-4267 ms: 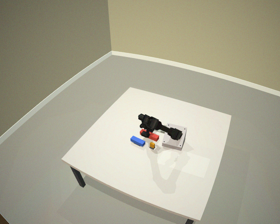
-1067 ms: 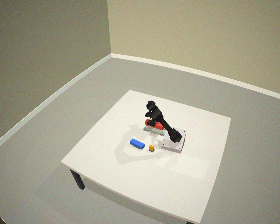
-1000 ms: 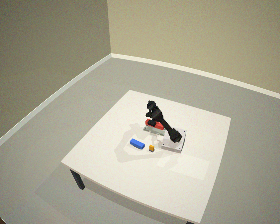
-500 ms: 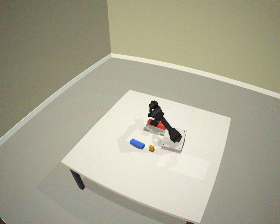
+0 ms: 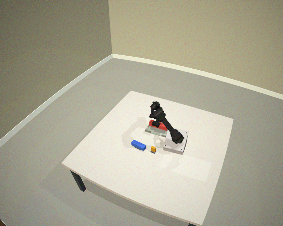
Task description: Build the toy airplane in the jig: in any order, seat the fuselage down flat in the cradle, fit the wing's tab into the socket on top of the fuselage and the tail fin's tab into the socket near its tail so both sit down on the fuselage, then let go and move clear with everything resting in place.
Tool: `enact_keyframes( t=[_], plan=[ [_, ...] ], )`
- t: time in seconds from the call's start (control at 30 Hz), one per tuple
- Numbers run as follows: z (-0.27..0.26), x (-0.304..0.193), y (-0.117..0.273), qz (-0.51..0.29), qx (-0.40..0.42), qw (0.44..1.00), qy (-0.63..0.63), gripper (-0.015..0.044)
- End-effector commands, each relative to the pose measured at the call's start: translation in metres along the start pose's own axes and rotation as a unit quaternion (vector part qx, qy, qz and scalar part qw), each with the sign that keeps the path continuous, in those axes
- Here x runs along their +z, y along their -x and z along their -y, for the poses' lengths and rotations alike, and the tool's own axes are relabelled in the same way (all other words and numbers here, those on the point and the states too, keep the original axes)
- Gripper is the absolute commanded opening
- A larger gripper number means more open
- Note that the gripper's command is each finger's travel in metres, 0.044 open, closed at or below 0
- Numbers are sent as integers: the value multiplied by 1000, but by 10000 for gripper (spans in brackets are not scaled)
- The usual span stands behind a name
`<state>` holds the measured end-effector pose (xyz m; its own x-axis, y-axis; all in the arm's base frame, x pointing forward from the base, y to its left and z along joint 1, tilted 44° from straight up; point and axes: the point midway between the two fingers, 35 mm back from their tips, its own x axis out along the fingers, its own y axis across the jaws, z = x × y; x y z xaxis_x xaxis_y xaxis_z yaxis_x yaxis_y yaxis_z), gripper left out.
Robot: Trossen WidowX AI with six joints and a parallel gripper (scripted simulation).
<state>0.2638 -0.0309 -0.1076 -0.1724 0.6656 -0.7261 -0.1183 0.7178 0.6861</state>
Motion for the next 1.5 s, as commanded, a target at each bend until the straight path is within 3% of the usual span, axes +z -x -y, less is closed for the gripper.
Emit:
enact_keyframes(
  t=[0.0,1.27,1.47],
  plan=[
    [2,1,1,0,-4,1000,4,195],
    [3,1,-38,0,-3,1000,5,195],
    [4,1,-38,-1,-5,1000,8,135]
  ],
)
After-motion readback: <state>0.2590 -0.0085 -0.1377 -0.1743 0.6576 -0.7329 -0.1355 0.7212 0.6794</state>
